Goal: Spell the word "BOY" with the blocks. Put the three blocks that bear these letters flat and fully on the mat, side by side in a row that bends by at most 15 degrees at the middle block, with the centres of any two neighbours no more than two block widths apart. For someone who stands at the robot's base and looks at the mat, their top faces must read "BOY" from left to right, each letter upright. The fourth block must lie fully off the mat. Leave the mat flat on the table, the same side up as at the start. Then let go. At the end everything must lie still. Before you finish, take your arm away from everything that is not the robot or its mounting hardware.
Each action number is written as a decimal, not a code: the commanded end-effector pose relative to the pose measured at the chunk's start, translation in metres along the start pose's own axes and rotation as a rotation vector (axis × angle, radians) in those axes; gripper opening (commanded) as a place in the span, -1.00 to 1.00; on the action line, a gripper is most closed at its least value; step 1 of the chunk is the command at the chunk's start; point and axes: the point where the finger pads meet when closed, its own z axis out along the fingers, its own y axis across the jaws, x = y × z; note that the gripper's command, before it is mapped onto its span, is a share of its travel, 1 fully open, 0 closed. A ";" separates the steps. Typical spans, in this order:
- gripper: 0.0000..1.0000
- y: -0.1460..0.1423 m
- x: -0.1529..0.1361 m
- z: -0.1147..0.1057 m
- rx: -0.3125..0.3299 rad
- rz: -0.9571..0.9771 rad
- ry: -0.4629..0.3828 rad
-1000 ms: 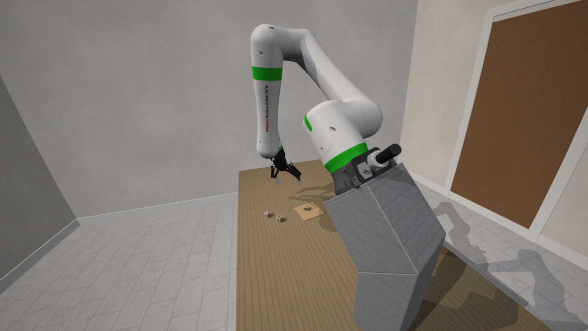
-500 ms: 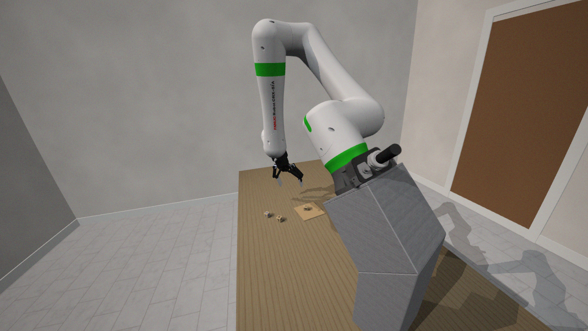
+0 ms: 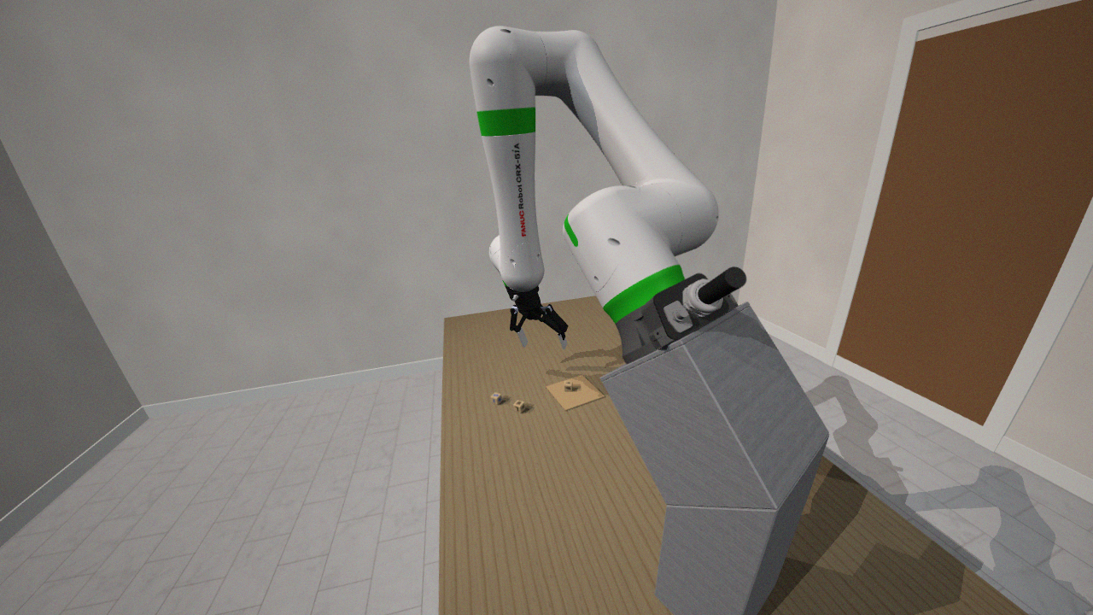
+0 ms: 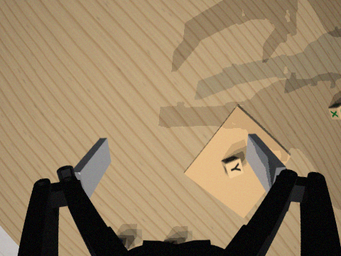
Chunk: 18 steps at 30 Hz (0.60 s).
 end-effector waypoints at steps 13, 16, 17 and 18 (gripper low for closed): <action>1.00 0.000 0.001 0.000 0.007 0.001 0.010; 1.00 0.000 0.001 0.000 0.007 0.001 0.010; 1.00 0.008 -0.004 -0.003 0.014 0.013 0.014; 1.00 0.017 -0.008 -0.005 0.020 0.025 0.017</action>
